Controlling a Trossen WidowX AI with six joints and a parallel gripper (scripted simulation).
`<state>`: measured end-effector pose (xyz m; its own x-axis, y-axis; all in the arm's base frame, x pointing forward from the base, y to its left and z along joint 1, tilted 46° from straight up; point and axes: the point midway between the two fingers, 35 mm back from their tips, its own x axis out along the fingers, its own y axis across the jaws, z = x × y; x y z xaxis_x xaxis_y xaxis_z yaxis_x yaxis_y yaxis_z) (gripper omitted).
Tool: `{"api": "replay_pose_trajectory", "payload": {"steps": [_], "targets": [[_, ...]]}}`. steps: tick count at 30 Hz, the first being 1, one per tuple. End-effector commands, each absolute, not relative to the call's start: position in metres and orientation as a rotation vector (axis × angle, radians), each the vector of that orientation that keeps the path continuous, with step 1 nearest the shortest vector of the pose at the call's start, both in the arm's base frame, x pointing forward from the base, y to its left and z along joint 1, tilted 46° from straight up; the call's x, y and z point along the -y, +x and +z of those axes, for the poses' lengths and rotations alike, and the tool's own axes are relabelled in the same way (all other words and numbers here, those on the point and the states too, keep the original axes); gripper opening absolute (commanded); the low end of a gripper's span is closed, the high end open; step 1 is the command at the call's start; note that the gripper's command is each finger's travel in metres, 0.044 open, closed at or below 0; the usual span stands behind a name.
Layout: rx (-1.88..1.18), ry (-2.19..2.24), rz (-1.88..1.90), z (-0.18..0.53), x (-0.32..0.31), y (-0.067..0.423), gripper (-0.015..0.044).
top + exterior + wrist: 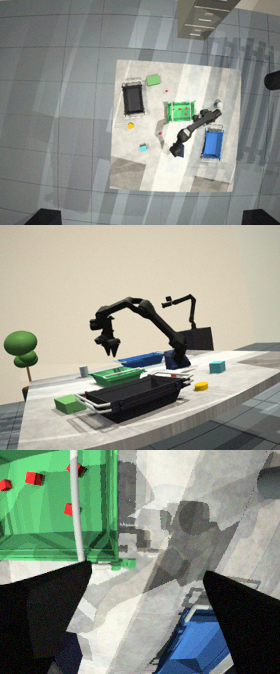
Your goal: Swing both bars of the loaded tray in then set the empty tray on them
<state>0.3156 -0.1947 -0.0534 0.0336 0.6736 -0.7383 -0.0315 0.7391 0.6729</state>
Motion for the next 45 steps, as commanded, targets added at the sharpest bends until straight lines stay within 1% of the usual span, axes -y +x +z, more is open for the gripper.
{"api": "replay_pose_trajectory", "payload": {"steps": [1, 7, 11, 13, 22, 38, 45], "targets": [[-1.472, 0.585, 0.555, -0.079, 0.225, 0.258, 0.0440], [-1.498, 0.620, 0.530, -0.112, 0.250, 0.155, 0.0440], [-1.503, 0.657, 0.538, -0.129, 0.245, 0.086, 0.0440], [-1.502, 0.672, 0.545, -0.134, 0.239, 0.064, 0.0440], [-1.501, 0.673, 0.546, -0.138, 0.235, 0.062, 0.0440], [-1.500, 0.672, 0.546, -0.193, 0.182, 0.065, 0.0440], [-1.499, 0.672, 0.546, -0.195, 0.179, 0.065, 0.0440]]}}
